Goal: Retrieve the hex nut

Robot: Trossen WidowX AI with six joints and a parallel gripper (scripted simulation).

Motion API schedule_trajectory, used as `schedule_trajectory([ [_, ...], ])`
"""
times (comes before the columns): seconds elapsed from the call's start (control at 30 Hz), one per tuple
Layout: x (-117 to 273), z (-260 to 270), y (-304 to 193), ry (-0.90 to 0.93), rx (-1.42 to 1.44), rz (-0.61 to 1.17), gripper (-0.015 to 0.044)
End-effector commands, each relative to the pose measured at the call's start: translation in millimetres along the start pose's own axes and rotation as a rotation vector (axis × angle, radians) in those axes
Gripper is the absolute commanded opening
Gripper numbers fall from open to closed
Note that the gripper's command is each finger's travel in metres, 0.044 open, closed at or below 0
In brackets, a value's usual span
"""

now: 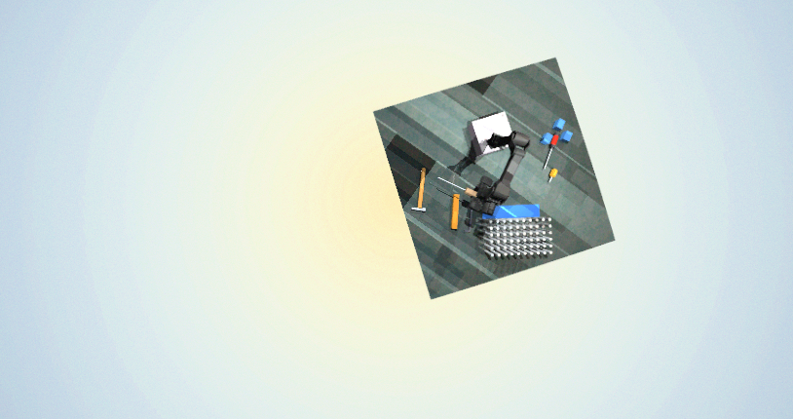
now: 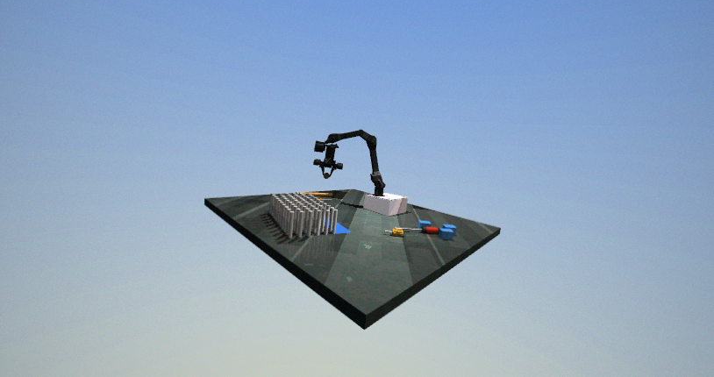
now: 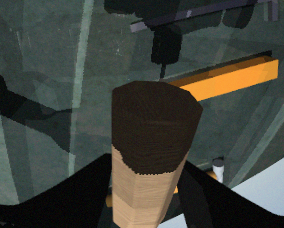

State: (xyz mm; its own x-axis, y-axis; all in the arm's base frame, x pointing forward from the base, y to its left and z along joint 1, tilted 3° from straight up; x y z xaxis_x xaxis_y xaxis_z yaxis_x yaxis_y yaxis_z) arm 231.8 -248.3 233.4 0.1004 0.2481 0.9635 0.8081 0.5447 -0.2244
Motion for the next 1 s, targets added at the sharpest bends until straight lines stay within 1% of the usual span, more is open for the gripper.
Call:
schedule_trajectory([
  [0.0,9,12,18,-0.035,0.151,-0.029,0.0],
  [0.5,27,57,71,-0.135,0.647,-0.103,0.0],
  [0.97,38,107,107,-0.245,1.111,-0.158,0.0],
])
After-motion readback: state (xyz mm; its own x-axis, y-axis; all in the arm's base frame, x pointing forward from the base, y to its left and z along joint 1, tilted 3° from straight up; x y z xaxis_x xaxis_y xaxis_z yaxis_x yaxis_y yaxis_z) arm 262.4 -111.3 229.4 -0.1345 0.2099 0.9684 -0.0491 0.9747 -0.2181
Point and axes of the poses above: the point midway between the two fingers, 35 mm back from their tips, its own x axis back along the fingers, its own z axis across the jaws, y = z × x, the point moved 9 cm from there along x, back along the fingers, and after that the axes turned 3 degrees about -x, right-handed, at the moved point
